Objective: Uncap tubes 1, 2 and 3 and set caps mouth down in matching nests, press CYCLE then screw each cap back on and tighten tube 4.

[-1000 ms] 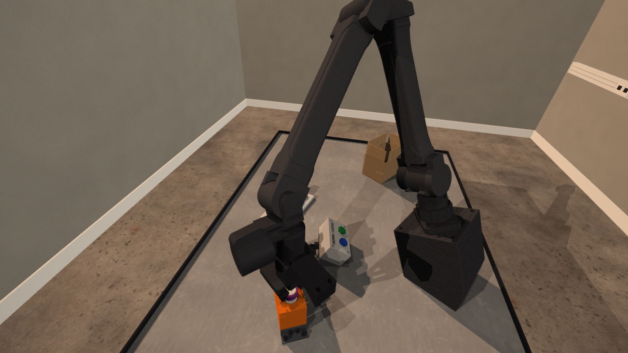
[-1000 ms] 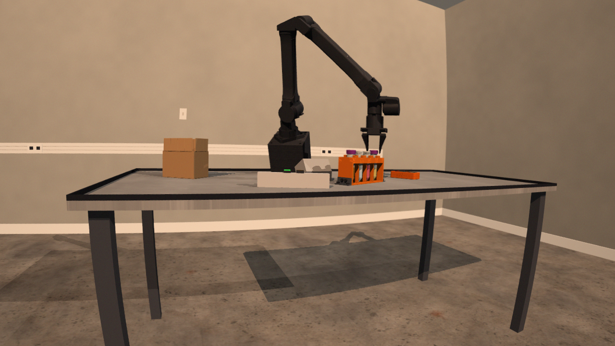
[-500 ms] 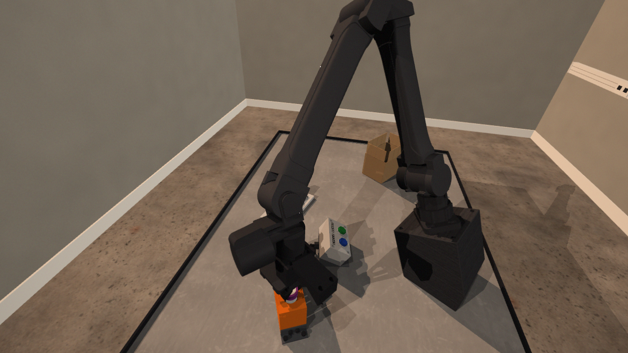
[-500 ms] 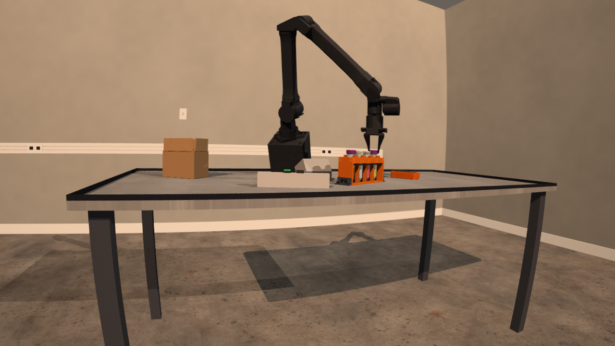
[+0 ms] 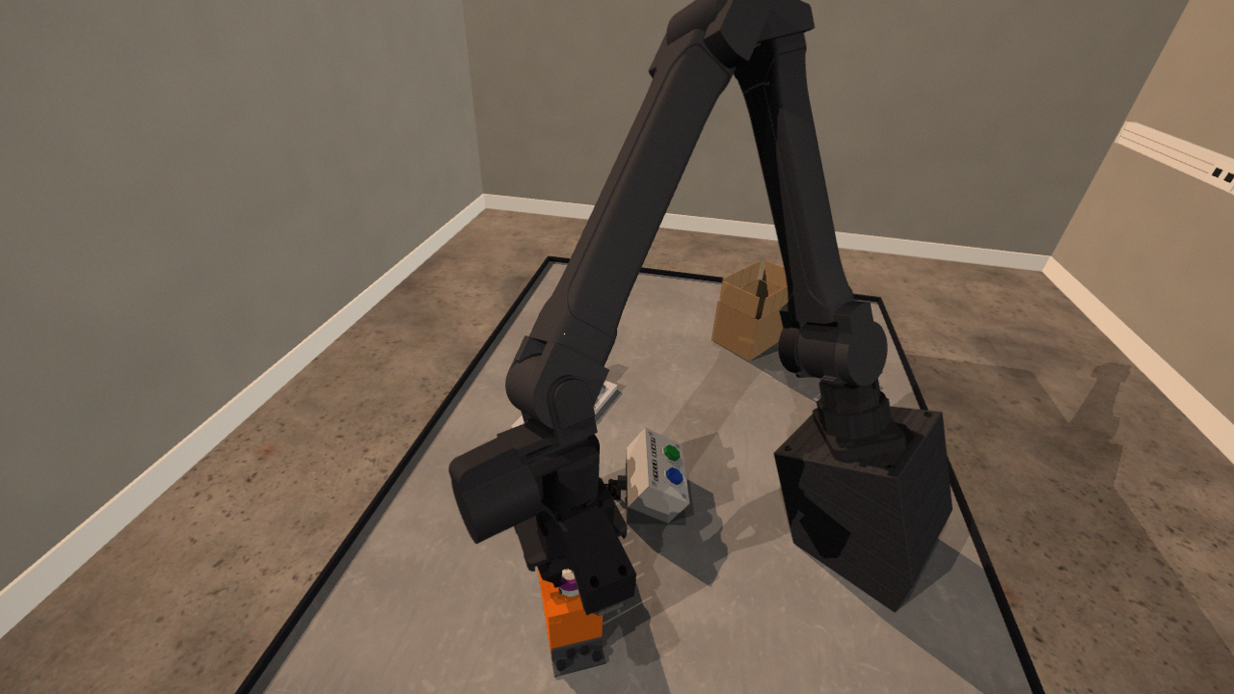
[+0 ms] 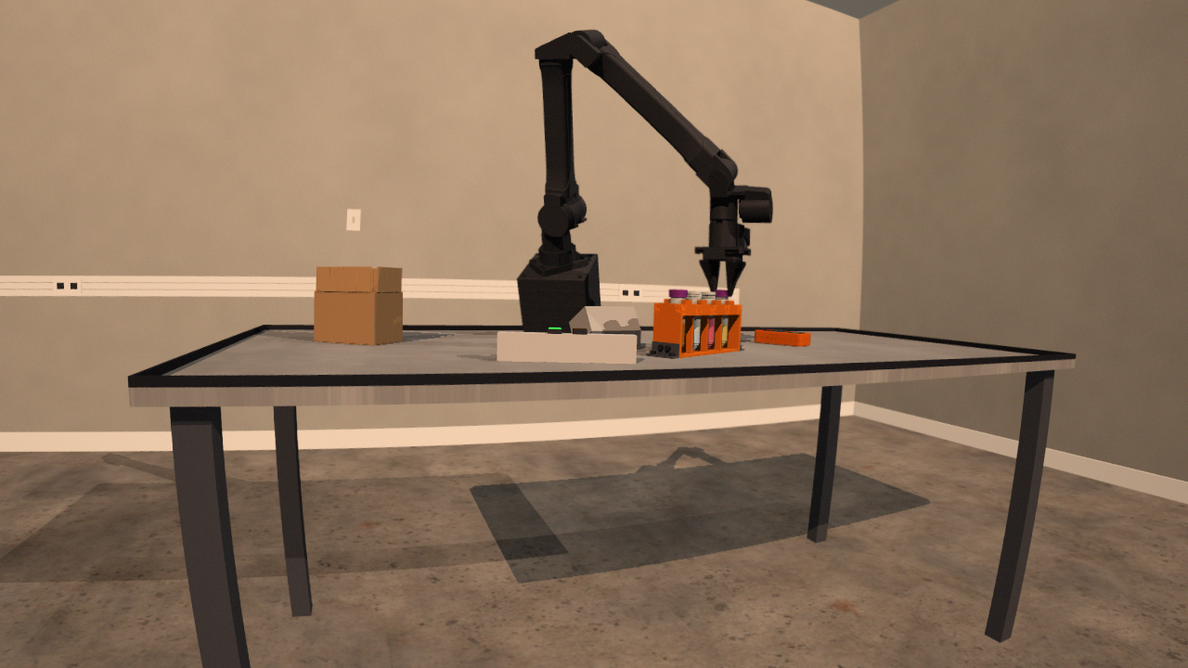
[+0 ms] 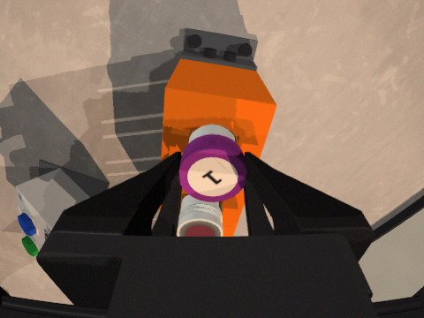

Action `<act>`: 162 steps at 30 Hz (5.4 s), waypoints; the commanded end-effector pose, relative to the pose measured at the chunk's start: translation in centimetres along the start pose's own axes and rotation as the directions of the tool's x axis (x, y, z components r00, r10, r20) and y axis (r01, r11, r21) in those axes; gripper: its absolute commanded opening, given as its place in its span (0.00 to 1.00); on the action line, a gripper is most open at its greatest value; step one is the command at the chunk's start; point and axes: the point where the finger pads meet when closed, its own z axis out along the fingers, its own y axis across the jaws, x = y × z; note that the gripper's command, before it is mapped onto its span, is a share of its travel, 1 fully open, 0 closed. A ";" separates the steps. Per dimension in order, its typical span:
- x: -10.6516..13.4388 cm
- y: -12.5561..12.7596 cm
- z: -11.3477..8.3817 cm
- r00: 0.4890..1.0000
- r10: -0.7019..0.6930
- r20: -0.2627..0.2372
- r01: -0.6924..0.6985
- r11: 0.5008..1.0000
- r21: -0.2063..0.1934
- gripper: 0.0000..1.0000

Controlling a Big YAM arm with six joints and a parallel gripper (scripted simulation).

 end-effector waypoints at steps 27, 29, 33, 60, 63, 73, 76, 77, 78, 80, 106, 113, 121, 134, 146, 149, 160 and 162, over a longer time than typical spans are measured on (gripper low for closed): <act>0.1 -1.4 -0.1 0.237 0.971 0.008 -0.971 0.237 0.003 0.00; 0.1 -1.4 0.0 0.147 0.989 0.009 -0.989 0.147 0.002 0.00; 0.1 -1.4 0.1 -0.025 1.000 0.011 -1.000 -0.025 0.000 0.00; 0.3 -1.1 0.6 -0.894 0.449 0.006 -0.449 -0.894 -0.007 0.00; 0.3 -1.0 0.6 -0.943 0.333 0.005 -0.333 -0.943 -0.007 0.00; 0.3 -0.9 0.7 -1.000 0.004 0.003 -0.004 -1.000 -0.006 0.00; 0.3 -0.8 0.8 -0.999 -0.038 0.003 0.038 -0.999 -0.005 0.00; 0.3 -0.8 0.8 -0.999 -0.038 0.003 0.038 -0.999 -0.005 0.00; 0.3 -0.8 0.8 -0.999 -0.038 0.003 0.038 -0.999 -0.005 0.00; 0.3 -0.8 0.8 -0.999 -0.038 0.003 0.038 -0.999 -0.004 0.00; -0.4 -1.6 -1.1 -0.905 0.426 0.004 -0.426 -0.905 -0.027 0.49; -0.4 -1.7 -1.1 -0.777 0.629 0.010 -0.629 -0.777 -0.026 0.49; -0.7 -1.5 -0.9 -0.534 0.845 0.013 -0.845 -0.534 -0.018 0.49; -0.7 -1.6 -0.8 -0.125 0.992 0.018 -0.992 -0.125 -0.010 0.49; -0.8 -1.6 -0.8 0.273 0.962 0.020 -0.962 0.273 -0.002 0.49; -0.8 -1.6 -0.8 0.386 0.922 0.020 -0.922 0.386 0.000 0.49; -0.7 -1.3 -0.9 0.547 0.837 0.016 -0.837 0.547 0.003 0.49; -0.1 -1.1 -0.7 0.524 0.852 0.018 -0.852 0.524 0.008 0.49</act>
